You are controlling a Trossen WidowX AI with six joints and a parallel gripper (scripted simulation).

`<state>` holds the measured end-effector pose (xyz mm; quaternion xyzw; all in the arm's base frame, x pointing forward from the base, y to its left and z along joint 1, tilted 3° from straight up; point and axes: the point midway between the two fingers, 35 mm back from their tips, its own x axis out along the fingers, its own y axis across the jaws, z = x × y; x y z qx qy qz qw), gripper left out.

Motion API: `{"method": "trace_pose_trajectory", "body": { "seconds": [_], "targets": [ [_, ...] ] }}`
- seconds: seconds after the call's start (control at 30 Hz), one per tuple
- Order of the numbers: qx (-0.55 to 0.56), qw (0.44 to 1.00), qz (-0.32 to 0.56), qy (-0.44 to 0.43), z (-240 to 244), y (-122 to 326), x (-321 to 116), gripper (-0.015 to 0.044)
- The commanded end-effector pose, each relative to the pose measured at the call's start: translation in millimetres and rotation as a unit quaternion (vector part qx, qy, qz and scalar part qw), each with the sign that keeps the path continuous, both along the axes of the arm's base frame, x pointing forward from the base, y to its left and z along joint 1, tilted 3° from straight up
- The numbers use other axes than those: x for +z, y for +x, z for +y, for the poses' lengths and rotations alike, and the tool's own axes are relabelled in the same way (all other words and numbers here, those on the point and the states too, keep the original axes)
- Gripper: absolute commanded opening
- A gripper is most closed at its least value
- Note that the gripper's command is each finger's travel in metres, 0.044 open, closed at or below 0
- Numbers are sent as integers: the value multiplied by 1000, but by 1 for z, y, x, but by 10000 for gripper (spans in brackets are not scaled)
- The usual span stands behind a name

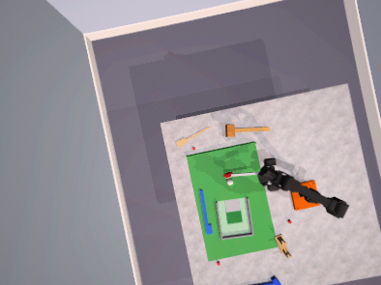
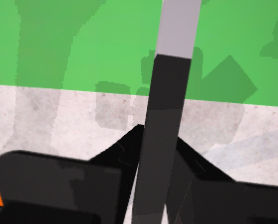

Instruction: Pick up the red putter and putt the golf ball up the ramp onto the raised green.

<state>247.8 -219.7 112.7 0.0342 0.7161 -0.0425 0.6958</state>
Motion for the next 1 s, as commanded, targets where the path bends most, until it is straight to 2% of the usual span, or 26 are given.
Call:
{"method": "trace_pose_trajectory", "body": {
  "seconds": [0.0,0.5,0.97],
  "targets": [
    [-1,1000,2,0,0,-1,-6,0],
    [-1,1000,2,0,0,-2,-29,0],
    [-1,1000,1,0,-9,-2,-27,0]
  ]
}}
